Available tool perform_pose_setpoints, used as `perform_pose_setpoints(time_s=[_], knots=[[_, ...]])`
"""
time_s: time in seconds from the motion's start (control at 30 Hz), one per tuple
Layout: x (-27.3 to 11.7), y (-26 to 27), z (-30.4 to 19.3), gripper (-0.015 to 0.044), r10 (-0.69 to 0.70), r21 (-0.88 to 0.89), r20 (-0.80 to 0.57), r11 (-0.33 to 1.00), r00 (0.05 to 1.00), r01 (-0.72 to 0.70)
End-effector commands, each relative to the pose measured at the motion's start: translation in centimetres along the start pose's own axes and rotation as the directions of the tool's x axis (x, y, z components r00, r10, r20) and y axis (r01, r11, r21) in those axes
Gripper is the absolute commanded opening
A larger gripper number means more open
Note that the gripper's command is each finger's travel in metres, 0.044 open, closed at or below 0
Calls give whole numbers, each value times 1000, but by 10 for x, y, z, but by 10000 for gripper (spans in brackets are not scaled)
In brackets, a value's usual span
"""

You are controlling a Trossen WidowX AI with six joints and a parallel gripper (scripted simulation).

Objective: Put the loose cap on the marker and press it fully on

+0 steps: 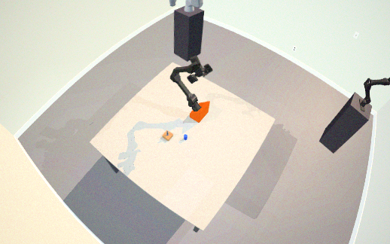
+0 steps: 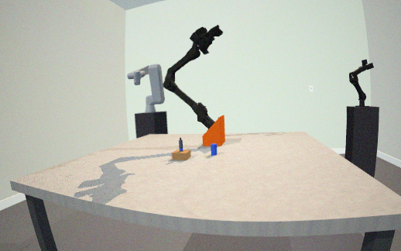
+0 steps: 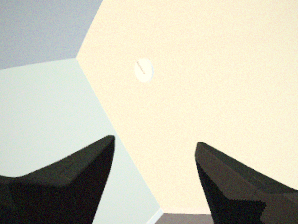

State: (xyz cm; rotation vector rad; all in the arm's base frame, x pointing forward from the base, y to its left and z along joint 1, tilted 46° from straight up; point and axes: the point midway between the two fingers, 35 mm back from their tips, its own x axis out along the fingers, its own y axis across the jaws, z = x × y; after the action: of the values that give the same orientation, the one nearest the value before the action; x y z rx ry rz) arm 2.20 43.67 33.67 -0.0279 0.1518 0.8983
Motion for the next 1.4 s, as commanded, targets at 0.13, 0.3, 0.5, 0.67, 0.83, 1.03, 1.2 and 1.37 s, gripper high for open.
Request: perform_pose_setpoints(time_s=[0.13, 0.3, 0.5, 0.67, 0.83, 1.03, 1.2, 1.37], knots=[[68, -82, -94, 245, -249, -283, -265, 944, 932, 172], [87, -146, -150, 245, -408, -421, -413, 878, 814, 226], [84, -222, -213, 245, -563, -549, -569, 803, 599, 232], [55, -286, -263, 245, -647, -625, -679, 757, 345, 191], [8, -339, -304, 245, -666, -657, -745, 743, 46, 127], [-62, -380, -336, 245, -589, -634, -745, 771, -313, 58], [-70, -382, -339, 245, -575, -628, -740, 777, -349, 52], [-71, -388, -349, 245, -575, -628, -740, 777, -348, 52]])
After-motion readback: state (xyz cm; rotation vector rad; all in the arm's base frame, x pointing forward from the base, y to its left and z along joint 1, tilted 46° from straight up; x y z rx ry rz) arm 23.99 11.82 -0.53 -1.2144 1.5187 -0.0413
